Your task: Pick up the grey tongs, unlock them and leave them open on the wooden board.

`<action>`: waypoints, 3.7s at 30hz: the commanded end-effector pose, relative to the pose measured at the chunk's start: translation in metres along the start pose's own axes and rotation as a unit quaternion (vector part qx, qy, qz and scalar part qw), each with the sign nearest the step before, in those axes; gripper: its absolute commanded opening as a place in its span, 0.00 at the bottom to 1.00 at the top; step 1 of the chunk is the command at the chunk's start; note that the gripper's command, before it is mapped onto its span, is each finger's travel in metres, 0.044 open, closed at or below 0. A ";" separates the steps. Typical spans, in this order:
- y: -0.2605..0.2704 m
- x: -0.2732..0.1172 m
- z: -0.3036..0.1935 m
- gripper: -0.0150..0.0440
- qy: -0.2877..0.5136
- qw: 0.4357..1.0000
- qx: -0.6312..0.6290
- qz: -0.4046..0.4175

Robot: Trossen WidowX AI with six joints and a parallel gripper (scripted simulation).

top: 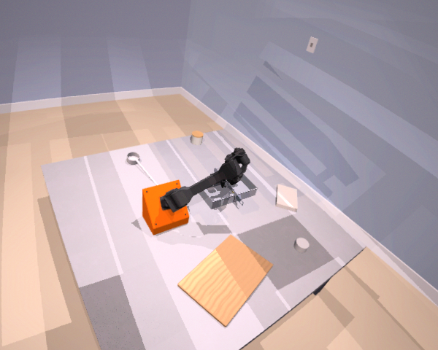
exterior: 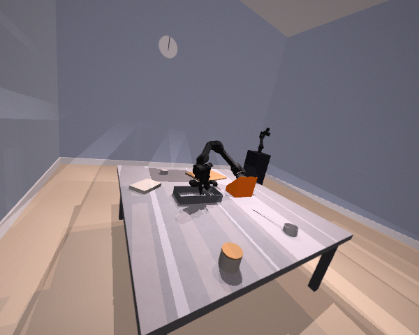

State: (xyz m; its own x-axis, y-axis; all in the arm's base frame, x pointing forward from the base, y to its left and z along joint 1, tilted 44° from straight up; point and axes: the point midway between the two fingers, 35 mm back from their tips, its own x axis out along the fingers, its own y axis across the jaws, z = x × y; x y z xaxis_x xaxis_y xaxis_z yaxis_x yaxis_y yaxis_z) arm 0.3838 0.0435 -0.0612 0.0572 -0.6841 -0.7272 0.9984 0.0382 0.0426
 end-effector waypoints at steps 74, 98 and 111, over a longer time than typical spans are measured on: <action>-0.063 -0.114 0.322 0.00 0.015 0.980 0.198 -0.003; -0.164 -0.104 0.420 0.00 0.033 0.959 0.281 -0.007; -0.224 -0.115 0.452 0.00 0.014 0.949 0.316 0.003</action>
State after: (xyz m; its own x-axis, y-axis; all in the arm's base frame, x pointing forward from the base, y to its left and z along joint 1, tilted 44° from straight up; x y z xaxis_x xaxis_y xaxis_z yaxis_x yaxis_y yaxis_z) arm 0.1645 -0.2153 0.3168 0.0634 -0.6556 -0.7524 0.8040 -0.4131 0.4277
